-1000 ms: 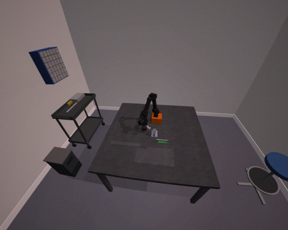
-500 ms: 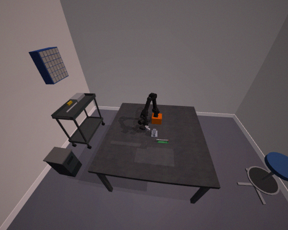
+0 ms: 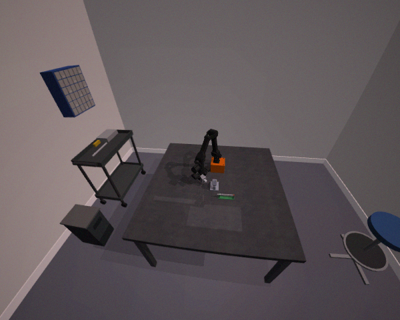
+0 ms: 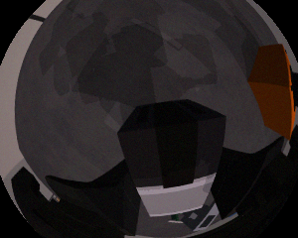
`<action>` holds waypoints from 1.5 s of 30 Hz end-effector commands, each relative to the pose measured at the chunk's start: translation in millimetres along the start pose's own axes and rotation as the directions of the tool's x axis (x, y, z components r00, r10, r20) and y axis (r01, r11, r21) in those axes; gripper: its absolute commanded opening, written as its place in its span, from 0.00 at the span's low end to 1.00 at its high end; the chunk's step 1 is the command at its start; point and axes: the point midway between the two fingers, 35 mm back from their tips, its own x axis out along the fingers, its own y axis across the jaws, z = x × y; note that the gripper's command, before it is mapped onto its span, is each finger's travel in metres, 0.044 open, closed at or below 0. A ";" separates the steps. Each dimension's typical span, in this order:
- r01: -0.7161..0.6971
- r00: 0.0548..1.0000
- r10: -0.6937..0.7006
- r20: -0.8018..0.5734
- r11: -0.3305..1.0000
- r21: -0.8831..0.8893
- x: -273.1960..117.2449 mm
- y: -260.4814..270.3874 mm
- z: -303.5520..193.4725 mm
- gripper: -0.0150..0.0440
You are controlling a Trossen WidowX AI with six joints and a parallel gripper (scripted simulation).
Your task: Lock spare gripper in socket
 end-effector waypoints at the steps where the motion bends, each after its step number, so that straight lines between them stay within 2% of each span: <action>1: -0.001 1.000 0.001 0.003 0.996 0.094 -0.6 -0.4 1.3 0.25; 16: -0.004 1.000 0.002 0.003 0.888 0.459 -1.3 -1.3 3.9 0.25; 31: -0.005 1.000 0.003 0.004 0.653 0.758 -2.0 -2.2 6.5 0.25; 39: -0.005 1.000 0.003 0.004 0.623 0.782 -0.1 -2.2 6.7 0.25; 45: -0.005 1.000 0.003 0.004 0.623 0.782 18.1 -1.9 6.7 0.25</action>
